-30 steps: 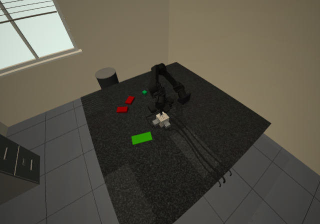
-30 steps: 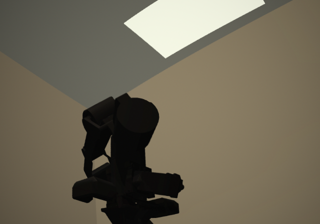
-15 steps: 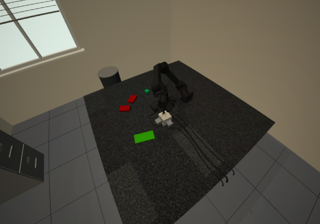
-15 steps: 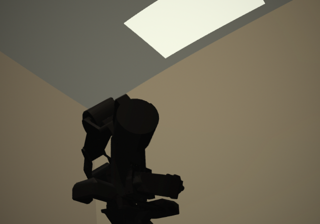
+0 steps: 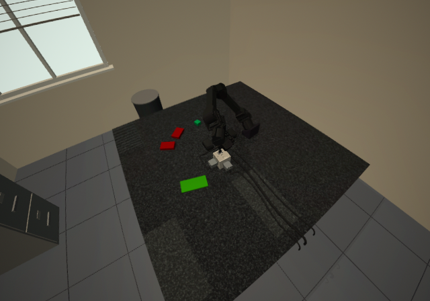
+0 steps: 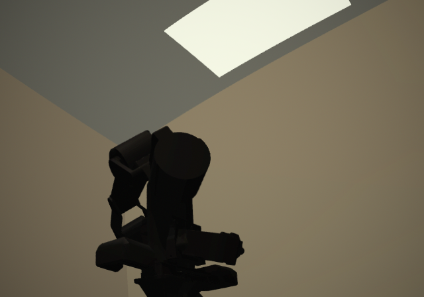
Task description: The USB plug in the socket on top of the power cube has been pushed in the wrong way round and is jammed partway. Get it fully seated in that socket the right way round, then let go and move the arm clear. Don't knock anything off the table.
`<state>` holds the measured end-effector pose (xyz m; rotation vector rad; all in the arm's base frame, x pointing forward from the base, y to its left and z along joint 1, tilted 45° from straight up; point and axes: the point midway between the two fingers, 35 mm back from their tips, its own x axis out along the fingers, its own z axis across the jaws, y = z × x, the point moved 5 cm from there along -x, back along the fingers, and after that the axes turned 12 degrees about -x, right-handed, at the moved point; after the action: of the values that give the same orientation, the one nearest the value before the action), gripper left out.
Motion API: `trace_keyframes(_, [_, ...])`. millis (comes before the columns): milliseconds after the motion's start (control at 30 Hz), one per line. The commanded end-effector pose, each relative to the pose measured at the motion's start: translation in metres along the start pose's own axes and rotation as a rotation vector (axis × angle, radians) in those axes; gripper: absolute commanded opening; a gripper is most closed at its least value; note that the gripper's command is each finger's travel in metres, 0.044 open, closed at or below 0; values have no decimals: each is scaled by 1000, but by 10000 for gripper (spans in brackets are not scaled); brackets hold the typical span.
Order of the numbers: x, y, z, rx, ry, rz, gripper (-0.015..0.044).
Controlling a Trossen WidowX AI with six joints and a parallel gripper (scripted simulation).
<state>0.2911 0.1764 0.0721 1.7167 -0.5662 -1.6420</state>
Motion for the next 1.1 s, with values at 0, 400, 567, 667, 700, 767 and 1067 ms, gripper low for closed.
trace_keyframes(0, [0, 0, 0, -1, 4, 1, 0])
trace_keyframes(400, [2, 0, 0, -1, 4, 1, 0])
trace_keyframes(567, [2, 0, 0, -1, 4, 1, 0])
trace_keyframes(667, [3, 0, 0, -1, 4, 1, 0])
trace_keyframes(700, [3, 0, 0, -1, 4, 1, 0])
trace_keyframes(767, [3, 0, 0, -1, 4, 1, 0])
trace_keyframes(1067, [4, 0, 0, -1, 4, 1, 0])
